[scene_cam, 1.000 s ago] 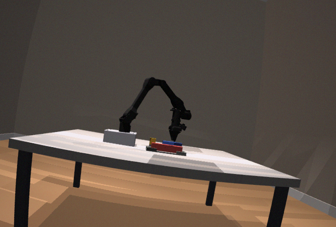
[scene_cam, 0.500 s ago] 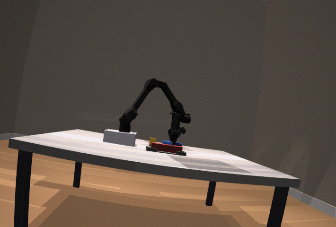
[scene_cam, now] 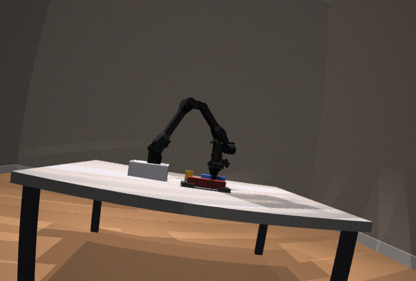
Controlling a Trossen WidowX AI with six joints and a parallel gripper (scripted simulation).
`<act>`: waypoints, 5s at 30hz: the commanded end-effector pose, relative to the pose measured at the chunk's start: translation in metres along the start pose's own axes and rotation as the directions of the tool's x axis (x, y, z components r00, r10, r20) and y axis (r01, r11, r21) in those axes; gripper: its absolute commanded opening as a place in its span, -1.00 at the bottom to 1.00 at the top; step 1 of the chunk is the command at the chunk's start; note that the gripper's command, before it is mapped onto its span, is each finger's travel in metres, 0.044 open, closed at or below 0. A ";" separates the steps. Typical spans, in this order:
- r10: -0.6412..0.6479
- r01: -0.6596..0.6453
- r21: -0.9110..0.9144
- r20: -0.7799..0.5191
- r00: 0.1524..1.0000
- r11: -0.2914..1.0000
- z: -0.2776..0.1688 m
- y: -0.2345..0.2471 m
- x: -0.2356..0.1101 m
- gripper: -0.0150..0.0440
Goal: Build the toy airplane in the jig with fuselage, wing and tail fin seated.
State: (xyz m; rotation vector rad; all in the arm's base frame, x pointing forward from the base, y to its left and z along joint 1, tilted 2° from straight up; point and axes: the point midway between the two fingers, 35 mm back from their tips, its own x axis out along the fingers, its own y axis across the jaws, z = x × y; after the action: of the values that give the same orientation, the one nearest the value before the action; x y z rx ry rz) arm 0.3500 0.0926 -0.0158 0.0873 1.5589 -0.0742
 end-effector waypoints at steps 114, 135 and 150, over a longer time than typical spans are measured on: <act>-0.016 0.001 -0.859 -0.008 1.000 0.513 -0.008 -0.188 -0.095 -0.49; -0.020 -0.009 -0.990 -0.012 1.000 0.141 -0.037 -0.249 -0.084 -0.49; -0.021 -0.013 -0.999 -0.014 1.000 0.038 -0.047 -0.263 -0.081 0.17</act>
State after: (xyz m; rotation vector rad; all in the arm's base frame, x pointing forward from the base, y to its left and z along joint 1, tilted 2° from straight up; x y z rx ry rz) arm 0.2771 -0.1639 0.0631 -1.1016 1.2826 1.0967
